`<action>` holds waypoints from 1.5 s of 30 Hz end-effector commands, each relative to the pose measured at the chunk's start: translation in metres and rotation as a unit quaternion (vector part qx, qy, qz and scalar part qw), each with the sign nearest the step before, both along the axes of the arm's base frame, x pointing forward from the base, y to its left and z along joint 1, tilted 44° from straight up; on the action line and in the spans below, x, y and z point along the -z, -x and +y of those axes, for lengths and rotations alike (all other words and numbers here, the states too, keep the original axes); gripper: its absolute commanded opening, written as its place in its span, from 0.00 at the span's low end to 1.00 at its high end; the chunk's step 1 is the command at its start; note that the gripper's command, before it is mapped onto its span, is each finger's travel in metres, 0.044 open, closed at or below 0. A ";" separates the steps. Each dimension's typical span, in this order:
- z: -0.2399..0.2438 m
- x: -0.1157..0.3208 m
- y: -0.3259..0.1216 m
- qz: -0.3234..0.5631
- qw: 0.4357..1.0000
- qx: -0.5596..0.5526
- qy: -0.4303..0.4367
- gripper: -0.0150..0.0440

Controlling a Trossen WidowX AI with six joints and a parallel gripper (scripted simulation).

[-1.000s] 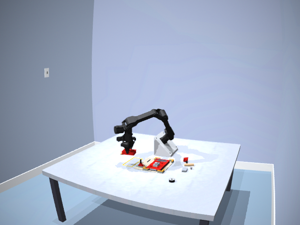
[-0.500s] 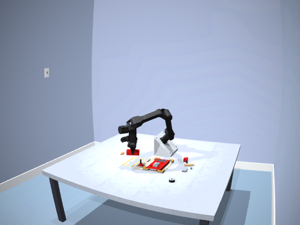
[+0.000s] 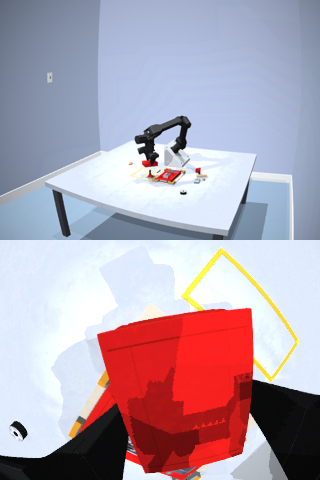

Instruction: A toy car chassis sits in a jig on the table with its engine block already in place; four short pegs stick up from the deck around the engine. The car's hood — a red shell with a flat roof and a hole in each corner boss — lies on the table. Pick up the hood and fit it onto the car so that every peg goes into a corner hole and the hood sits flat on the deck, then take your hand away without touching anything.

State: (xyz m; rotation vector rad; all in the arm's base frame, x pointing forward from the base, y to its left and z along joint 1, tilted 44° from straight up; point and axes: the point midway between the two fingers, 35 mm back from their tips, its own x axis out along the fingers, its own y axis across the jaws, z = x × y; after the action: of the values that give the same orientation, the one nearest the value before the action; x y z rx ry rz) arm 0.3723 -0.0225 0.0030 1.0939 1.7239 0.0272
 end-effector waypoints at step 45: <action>0.120 -0.041 0.031 -0.251 0.928 -0.273 -0.027 0.25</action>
State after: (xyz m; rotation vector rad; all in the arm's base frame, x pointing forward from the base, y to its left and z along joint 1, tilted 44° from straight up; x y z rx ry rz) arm 0.3449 0.0905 0.0514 0.5337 1.4951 0.6527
